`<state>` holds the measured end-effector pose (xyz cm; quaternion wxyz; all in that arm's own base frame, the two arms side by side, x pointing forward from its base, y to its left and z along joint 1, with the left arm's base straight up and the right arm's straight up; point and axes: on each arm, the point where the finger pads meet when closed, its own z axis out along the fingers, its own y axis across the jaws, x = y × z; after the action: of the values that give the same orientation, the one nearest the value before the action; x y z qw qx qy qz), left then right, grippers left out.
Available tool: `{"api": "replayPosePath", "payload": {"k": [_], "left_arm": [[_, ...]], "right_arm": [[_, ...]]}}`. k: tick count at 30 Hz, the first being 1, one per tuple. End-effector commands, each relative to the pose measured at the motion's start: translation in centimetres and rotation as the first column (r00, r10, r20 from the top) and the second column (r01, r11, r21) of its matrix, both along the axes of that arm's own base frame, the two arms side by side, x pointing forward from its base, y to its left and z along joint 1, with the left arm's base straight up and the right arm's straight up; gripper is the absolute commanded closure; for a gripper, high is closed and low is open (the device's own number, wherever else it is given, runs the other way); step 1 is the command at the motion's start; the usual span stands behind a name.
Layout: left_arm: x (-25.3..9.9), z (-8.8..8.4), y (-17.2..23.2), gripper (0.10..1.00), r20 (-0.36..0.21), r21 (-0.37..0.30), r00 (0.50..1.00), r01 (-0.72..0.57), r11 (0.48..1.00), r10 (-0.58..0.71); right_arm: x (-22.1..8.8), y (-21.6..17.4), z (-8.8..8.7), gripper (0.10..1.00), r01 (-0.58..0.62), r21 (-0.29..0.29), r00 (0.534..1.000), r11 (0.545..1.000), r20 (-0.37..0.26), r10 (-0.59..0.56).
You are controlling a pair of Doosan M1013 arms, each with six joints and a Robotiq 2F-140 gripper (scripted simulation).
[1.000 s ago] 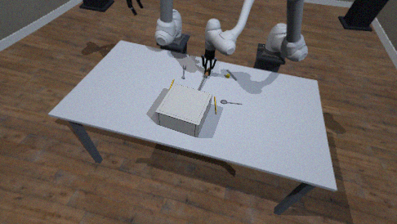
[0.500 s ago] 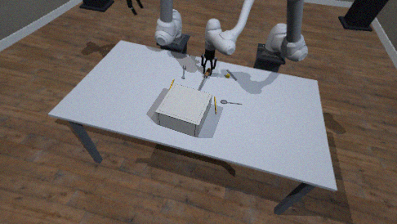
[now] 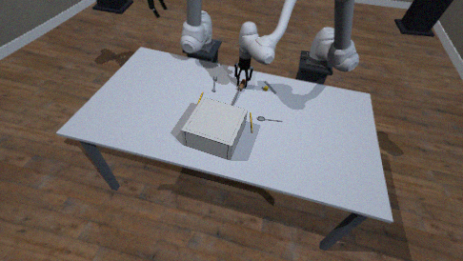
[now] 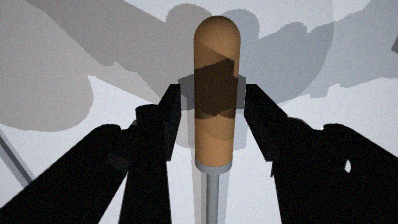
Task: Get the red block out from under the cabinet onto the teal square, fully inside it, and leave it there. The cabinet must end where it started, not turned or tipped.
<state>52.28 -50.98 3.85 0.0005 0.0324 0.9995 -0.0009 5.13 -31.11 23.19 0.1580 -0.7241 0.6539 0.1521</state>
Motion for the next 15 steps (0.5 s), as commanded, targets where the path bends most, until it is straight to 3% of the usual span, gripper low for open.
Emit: {"api": "replayPosePath", "payload": {"k": [1,15], "left_arm": [[0.10,-0.02,-0.23,0.689,-0.001,0.002,1.000,0.000,1.000,0.000],[0.11,0.24,-0.23,0.689,-0.001,0.002,1.000,0.000,1.000,0.000]], "right_arm": [[-0.29,0.09,0.06,0.098,0.002,-0.006,1.000,1.000,-0.007,-0.002],[-0.29,0.09,0.06,0.098,0.002,-0.006,1.000,1.000,-0.007,-0.002]]}}
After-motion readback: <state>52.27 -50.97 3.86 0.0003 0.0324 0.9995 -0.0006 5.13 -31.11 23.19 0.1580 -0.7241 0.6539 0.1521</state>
